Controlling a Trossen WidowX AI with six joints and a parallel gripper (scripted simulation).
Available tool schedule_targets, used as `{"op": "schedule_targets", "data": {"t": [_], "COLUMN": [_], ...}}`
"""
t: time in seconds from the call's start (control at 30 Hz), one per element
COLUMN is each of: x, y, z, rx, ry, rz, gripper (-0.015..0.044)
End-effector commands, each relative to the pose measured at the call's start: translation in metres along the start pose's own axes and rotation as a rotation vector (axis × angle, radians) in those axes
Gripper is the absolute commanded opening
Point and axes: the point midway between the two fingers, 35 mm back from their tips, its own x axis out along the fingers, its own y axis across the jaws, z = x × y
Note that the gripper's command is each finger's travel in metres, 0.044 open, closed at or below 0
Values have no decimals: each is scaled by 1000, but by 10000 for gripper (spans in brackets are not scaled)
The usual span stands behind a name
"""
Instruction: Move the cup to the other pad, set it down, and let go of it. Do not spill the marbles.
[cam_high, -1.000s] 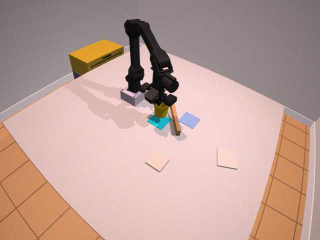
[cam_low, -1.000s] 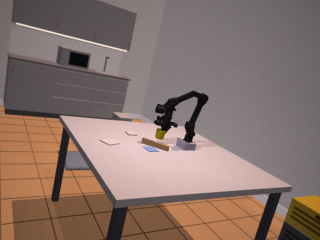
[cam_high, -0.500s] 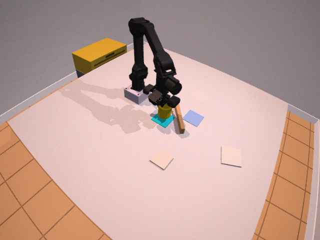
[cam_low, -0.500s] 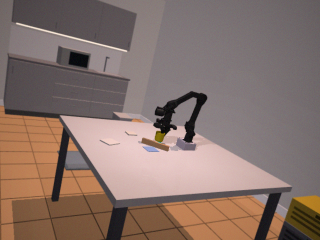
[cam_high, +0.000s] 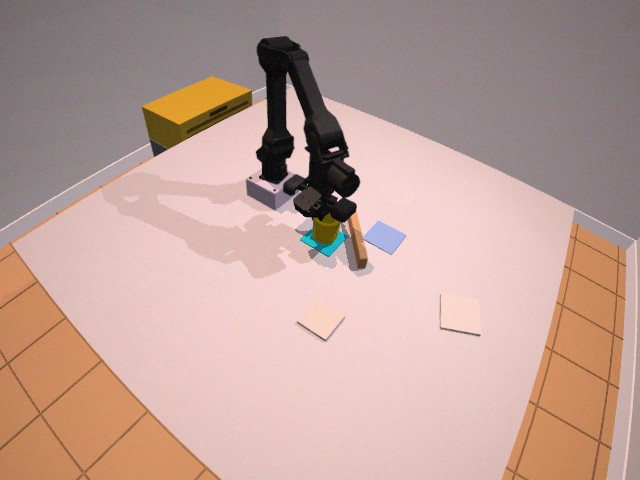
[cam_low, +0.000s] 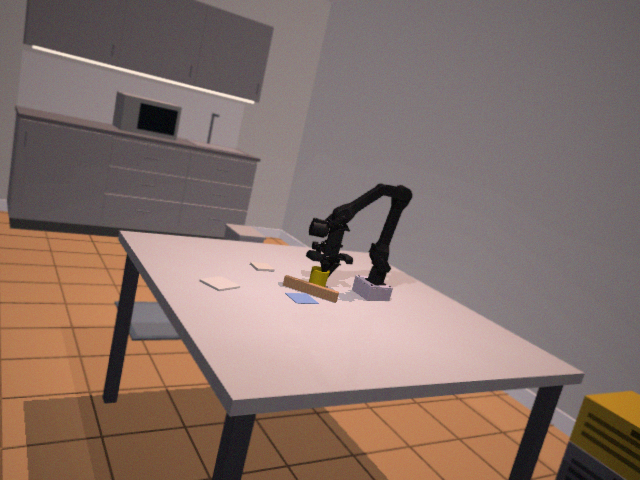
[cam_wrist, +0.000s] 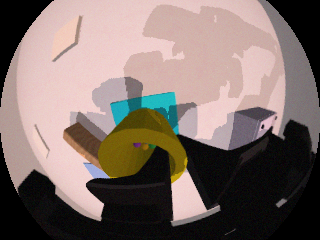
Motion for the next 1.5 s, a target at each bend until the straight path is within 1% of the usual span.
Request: {"op": "schedule_targets", "data": {"t": [0.0,0.43,0.6,0.63,0.9,1.47], "x": [4,1,1,1,-1,-24], "y": [-3,0,0,0,0,1], "z": [0,0,0,0,0,0], "rx": [-3,0,0,0,0,-1], "ry": [1,0,0,0,0,1], "rz": [-12,-1,-1,-1,-2,-6], "gripper": [0,0,131,147,147,147]}}
